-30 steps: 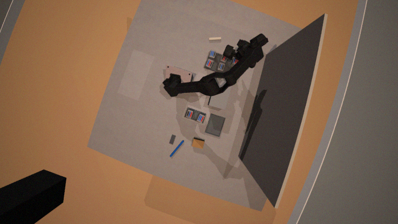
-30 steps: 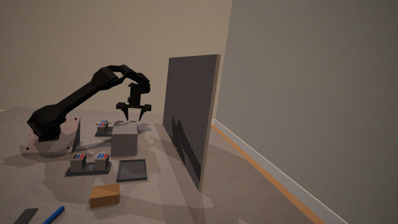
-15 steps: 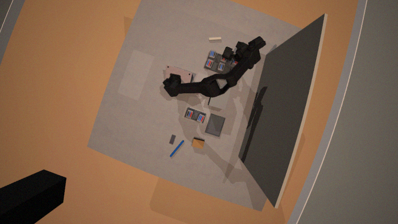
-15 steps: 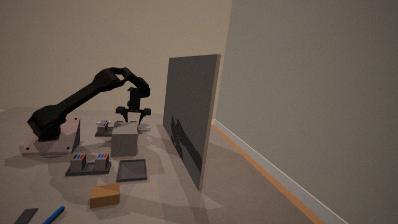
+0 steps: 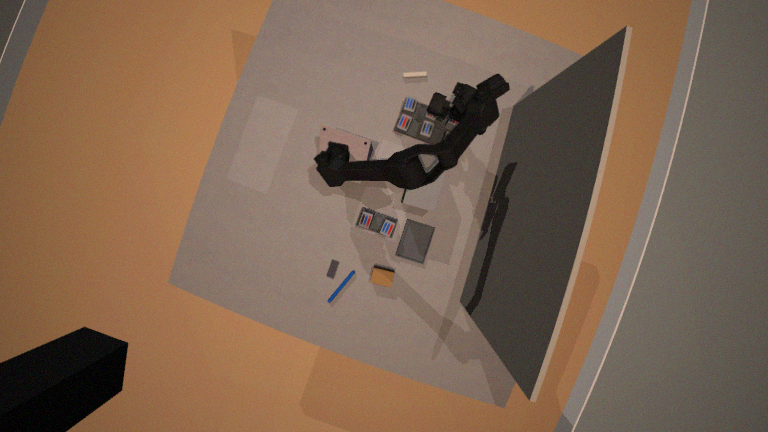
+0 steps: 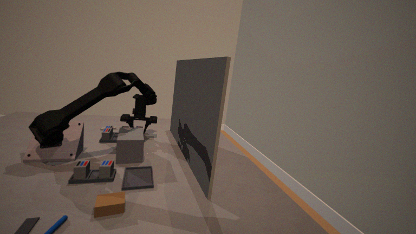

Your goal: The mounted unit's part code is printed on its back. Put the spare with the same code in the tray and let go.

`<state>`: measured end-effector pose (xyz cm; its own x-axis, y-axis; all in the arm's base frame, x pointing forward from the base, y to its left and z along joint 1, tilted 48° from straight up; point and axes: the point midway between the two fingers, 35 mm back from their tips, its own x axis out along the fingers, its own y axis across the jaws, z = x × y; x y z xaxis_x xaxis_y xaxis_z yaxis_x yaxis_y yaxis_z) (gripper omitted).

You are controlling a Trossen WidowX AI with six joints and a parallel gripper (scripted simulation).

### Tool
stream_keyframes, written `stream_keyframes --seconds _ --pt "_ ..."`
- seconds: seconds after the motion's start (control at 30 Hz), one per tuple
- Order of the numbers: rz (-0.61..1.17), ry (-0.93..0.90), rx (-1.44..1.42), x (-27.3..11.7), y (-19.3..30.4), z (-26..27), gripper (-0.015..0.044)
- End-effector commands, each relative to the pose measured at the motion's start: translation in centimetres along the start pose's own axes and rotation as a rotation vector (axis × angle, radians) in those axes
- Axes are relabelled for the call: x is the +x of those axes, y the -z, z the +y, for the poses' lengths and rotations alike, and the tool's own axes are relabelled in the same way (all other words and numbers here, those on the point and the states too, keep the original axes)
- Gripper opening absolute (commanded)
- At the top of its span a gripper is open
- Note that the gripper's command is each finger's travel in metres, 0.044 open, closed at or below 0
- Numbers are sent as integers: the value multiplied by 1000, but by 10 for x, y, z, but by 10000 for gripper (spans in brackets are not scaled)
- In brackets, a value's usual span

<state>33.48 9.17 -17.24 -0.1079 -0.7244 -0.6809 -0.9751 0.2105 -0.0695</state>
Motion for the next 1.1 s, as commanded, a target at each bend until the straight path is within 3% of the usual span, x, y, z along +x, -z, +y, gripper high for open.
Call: stream_keyframes --seconds 0.0,0.27,0.43,0.73,1.07 --pt "0 0 1 0 0 0 195" --pt "0 0 1 0 0 0 122" --pt "0 0 1 0 0 0 0" --pt "0 0 0 -4 0 0 0" --pt "-1 3 -3 -59 -2 -1 0"
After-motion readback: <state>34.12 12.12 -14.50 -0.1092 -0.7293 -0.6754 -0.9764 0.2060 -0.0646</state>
